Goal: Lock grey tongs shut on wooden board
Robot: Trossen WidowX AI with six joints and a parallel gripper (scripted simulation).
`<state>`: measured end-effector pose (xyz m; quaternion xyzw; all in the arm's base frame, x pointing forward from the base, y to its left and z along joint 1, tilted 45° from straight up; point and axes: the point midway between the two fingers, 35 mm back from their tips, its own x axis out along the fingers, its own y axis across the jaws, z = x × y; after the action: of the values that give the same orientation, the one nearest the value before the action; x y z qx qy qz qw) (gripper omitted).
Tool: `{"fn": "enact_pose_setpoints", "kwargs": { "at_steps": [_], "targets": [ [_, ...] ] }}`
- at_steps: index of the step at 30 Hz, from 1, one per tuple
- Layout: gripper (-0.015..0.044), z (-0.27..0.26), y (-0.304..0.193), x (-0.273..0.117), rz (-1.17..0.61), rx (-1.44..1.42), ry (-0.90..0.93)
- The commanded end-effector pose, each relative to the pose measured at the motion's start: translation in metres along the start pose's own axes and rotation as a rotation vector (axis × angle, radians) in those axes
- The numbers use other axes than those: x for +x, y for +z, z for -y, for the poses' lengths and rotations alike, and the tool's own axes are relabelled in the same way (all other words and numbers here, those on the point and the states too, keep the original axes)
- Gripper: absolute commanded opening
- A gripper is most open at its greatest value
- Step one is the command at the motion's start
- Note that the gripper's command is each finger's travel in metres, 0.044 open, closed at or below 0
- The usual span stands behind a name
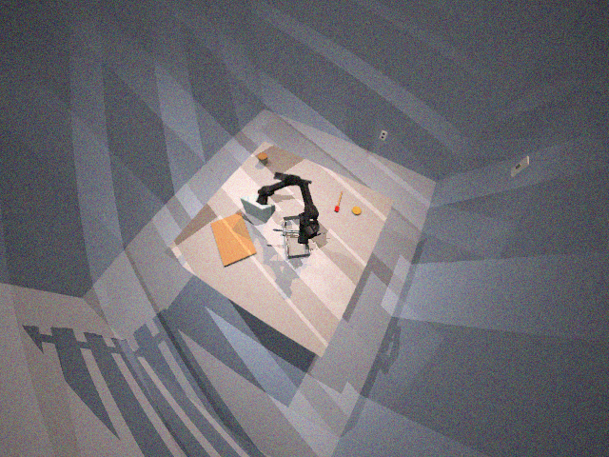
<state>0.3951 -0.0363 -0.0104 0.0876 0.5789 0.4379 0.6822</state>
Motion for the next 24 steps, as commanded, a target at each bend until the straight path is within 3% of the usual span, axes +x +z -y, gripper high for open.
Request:
{"fn": "enact_pose_setpoints", "kwargs": {
  "at_steps": [1,12,24],
  "targets": [
    [-0.0150,-0.005,0.001,-0.010,-0.011,-0.013,0.002],
    [-0.0150,-0.003,-0.002,-0.007,-0.014,-0.034,0.007],
    [-0.0150,0.044,-0.059,-0.018,-0.020,-0.283,-0.019]
  ]
}}
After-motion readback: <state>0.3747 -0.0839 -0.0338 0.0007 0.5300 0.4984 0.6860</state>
